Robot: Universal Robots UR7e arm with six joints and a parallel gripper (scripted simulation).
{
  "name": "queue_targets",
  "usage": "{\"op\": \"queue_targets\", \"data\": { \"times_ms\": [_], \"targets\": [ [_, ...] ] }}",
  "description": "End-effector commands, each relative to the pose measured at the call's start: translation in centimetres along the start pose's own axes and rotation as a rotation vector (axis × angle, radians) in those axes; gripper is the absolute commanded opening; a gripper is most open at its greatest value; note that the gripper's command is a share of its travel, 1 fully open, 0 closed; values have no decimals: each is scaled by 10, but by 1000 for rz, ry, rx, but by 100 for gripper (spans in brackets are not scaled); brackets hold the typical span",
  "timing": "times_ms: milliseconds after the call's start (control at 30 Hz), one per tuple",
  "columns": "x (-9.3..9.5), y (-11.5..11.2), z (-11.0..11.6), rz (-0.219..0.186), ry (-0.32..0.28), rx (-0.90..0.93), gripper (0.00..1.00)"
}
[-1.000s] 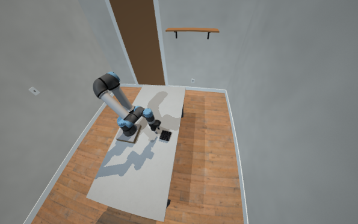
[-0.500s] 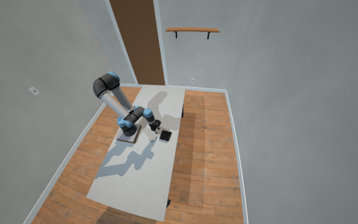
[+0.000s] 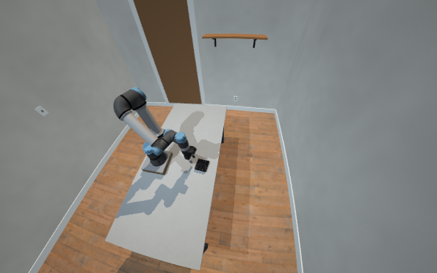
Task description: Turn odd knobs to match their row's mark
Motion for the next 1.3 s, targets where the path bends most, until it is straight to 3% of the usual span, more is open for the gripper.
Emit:
{"op": "queue_targets", "data": {
  "times_ms": [0, 567, 1267],
  "targets": [
    [0, 0, -1, 0, 1, 7, 100],
    [-7, 5, -24, 0, 1, 296, 100],
    [-17, 15, -69, -1, 1, 950, 100]
  ]
}}
Point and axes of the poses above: the point where the finger pads meet when closed, its own x axis out along the fingers, its own y axis across the jaws, z = x × y, the point moved 1 cm from there along -x, back along the fingers, and after that the axes turned 11 degrees about x, right-handed, at the moved point
